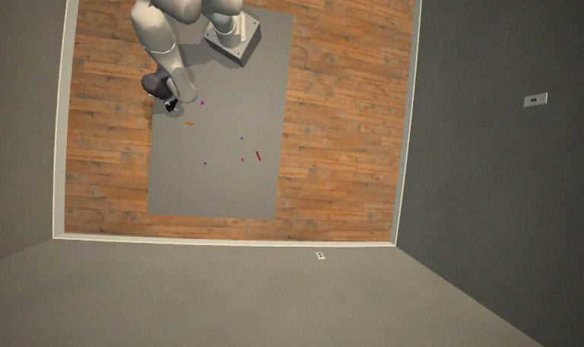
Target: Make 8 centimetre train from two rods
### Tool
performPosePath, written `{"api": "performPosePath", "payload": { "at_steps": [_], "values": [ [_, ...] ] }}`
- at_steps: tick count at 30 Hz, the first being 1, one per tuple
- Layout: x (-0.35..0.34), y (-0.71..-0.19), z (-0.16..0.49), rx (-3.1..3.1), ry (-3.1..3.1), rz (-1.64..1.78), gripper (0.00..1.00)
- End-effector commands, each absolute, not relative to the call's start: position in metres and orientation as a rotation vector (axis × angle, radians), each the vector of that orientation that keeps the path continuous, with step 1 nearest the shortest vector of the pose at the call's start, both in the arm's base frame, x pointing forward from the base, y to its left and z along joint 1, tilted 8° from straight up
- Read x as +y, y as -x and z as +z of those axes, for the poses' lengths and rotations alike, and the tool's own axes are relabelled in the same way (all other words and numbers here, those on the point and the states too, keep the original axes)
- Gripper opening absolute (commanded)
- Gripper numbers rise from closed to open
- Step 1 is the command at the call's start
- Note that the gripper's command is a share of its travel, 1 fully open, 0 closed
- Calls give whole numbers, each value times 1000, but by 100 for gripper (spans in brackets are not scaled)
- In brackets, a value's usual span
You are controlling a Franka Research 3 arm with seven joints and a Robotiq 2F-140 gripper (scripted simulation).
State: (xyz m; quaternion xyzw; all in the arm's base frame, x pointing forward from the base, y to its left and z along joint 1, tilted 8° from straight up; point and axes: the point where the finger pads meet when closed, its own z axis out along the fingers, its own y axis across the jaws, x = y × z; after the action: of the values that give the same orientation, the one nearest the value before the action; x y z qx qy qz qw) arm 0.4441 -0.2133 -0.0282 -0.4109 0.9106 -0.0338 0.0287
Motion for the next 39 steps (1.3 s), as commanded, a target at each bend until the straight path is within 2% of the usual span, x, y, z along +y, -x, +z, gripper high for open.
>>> {"api": "performPosePath", "payload": {
  "at_steps": [1, 39],
  "values": [
    [-215, -445, -27, 2682, 1491, -109, 100],
    [-214, -452, -25, 2040, 2327, -147, 100]
  ]
}}
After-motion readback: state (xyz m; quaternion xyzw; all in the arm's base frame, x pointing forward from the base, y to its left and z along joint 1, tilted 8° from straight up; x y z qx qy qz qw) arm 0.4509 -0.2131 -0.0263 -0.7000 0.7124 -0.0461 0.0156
